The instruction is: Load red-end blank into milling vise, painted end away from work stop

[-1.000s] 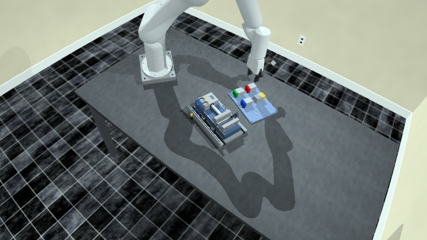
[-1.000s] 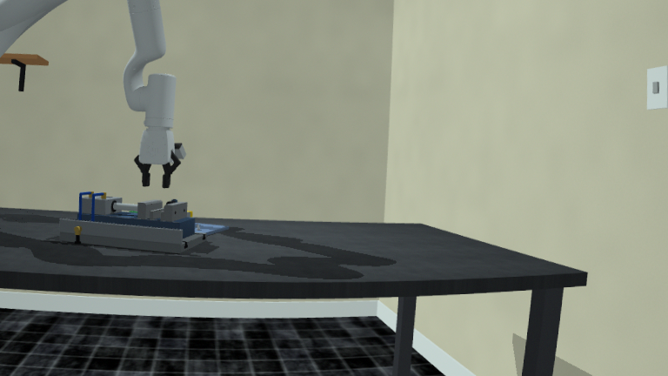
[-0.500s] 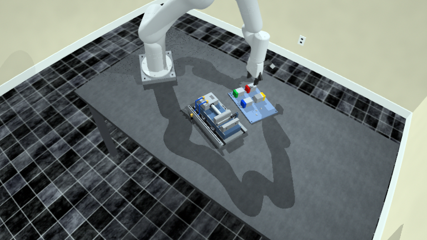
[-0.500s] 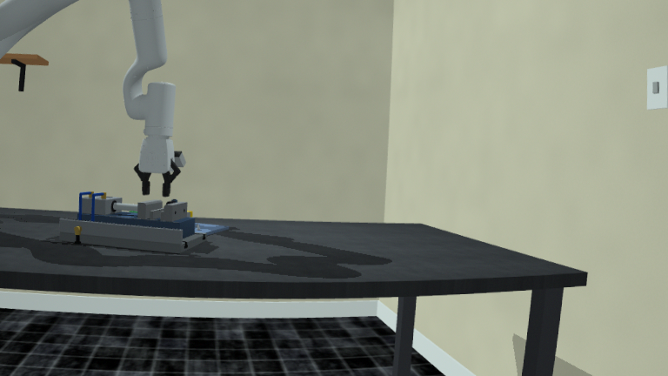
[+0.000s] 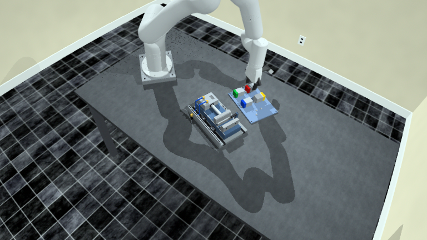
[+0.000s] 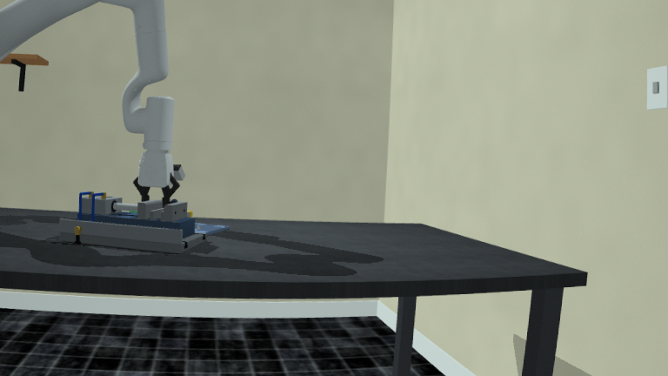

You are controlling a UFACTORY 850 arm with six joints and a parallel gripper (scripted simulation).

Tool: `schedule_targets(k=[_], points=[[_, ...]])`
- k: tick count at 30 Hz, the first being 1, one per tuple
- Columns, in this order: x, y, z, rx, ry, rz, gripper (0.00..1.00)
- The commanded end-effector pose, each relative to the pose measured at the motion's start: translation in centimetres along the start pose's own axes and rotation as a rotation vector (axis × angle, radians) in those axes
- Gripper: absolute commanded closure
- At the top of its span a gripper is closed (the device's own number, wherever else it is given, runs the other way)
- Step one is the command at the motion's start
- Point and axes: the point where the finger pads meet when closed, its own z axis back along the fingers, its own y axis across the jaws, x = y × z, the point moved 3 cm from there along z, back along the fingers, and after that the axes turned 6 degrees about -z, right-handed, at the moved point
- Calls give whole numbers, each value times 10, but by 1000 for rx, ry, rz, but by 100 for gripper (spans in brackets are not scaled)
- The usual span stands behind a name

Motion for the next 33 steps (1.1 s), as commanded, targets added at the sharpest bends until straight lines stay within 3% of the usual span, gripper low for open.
schedule_targets(k=[1,33], points=[[-1,0,-1,1,1,0,30],[0,0,0,1,1,0,30]])
